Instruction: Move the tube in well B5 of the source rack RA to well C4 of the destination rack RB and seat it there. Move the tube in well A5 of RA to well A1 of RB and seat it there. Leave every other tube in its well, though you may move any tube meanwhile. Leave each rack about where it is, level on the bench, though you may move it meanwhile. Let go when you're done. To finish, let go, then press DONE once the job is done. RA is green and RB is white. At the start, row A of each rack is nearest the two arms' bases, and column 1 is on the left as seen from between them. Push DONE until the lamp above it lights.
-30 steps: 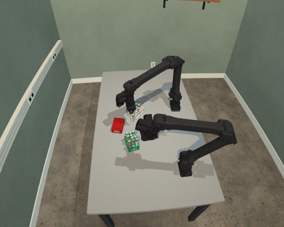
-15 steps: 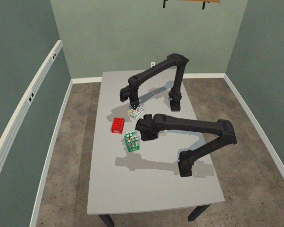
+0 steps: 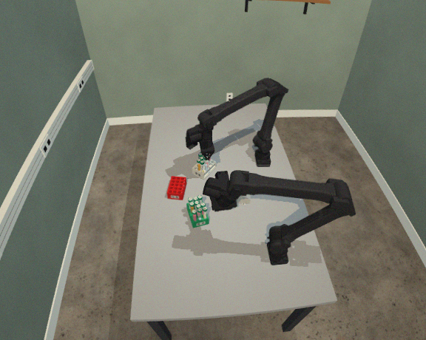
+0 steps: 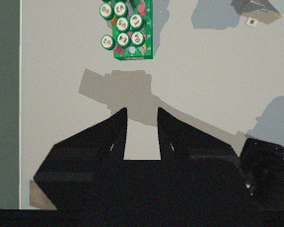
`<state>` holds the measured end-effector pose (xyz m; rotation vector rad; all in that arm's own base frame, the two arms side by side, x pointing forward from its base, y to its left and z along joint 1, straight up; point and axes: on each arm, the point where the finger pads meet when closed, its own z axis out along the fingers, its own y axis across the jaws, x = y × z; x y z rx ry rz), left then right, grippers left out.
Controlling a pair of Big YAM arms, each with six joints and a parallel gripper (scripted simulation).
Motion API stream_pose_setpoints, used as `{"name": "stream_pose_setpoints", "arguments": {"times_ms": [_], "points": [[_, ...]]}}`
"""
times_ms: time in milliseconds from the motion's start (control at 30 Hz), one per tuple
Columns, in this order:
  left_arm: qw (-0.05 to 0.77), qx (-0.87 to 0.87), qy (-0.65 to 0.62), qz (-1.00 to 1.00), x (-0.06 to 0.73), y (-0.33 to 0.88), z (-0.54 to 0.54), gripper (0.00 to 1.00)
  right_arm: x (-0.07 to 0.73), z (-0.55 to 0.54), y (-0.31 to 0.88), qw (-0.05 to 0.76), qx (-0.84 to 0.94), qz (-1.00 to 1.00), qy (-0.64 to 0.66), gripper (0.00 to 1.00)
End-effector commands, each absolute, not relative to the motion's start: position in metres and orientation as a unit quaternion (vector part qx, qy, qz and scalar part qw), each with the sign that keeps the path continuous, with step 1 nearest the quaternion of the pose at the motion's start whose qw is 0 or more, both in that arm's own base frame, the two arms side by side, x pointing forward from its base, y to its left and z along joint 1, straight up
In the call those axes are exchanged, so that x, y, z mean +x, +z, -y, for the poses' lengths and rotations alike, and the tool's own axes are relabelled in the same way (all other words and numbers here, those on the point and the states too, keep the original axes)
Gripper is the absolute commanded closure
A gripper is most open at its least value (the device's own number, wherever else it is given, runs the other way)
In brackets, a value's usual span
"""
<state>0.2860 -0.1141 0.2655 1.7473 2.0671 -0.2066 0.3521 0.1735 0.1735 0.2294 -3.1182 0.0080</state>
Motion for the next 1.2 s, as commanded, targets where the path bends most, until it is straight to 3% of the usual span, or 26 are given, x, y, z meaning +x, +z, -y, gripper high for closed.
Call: {"name": "stream_pose_setpoints", "arguments": {"times_ms": [0,833,1167], "points": [[0.228,0.63,-0.066,-0.74,0.293,0.281,0.115,0.7,0.35,-0.16,0.187,-0.011,0.074,0.997,-0.004,1.0],[0.228,0.63,-0.066,-0.74,0.293,0.281,0.115,0.7,0.295,-0.102,0.184,-0.004,0.074,0.997,0.0,1.0],[0.228,0.63,-0.066,-0.74,0.293,0.281,0.115,0.7,0.33,-0.101,0.196,-0.03,0.074,0.997,-0.007,1.0]]}}
